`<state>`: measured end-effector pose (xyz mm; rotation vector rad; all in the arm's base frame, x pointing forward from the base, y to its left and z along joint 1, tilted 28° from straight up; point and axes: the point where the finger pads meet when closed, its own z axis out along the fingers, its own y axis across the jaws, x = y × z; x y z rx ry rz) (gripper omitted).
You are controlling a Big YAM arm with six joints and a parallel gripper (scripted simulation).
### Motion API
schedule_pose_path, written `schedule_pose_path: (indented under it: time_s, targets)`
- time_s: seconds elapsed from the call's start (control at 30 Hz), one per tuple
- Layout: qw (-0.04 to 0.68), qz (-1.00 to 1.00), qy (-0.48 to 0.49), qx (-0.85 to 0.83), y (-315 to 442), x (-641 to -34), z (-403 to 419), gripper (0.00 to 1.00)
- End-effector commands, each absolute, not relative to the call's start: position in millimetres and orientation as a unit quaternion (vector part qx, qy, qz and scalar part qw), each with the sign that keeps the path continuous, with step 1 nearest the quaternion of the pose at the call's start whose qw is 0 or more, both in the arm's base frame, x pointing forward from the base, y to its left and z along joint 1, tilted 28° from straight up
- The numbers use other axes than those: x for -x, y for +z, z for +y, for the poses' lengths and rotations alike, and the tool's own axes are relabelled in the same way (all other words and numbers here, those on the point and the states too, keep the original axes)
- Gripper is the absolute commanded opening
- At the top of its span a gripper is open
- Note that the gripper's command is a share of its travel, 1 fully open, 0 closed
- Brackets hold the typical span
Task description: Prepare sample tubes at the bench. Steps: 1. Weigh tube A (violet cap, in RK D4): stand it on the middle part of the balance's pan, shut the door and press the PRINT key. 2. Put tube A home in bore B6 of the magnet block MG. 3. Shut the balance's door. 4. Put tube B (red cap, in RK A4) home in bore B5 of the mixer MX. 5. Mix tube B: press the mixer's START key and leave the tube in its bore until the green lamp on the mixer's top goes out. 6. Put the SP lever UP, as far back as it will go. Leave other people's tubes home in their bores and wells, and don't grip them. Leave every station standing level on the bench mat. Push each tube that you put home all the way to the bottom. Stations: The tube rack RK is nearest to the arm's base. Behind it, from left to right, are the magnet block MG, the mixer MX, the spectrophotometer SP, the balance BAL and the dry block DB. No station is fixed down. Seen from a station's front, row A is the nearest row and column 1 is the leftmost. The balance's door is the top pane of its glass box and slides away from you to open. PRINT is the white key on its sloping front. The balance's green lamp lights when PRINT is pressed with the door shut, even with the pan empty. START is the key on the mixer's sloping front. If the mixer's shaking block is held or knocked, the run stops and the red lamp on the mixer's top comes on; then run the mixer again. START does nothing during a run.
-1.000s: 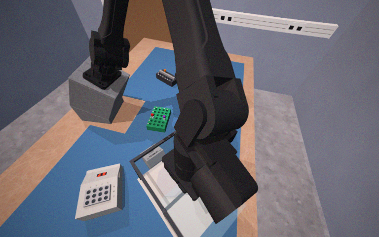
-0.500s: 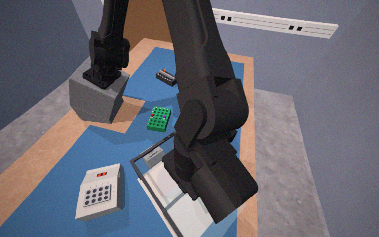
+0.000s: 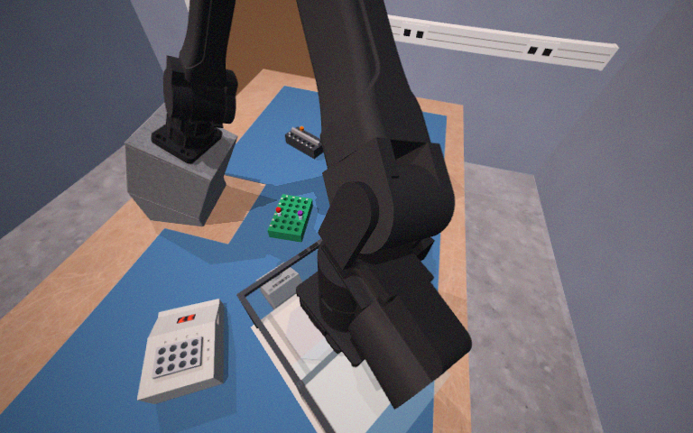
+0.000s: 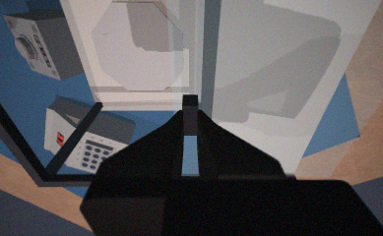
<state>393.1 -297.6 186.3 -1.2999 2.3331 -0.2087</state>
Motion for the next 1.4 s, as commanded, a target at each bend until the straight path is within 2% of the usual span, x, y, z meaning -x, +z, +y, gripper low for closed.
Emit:
schedule_pose_path:
  time_s: [0.0,1.1,1.13,1.37]
  targets:
    - [0.235,0.844,-0.095,0.473,202.6,-413.6,-309.0,0.06]
    - [0.235,0.844,-0.095,0.473,202.6,-413.6,-309.0,0.06]
    - [0.234,0.846,-0.093,0.470,196.6,-403.8,-305.5,0.30]
    - [0.233,0.845,-0.092,0.471,199.2,-399.2,-304.7,0.30]
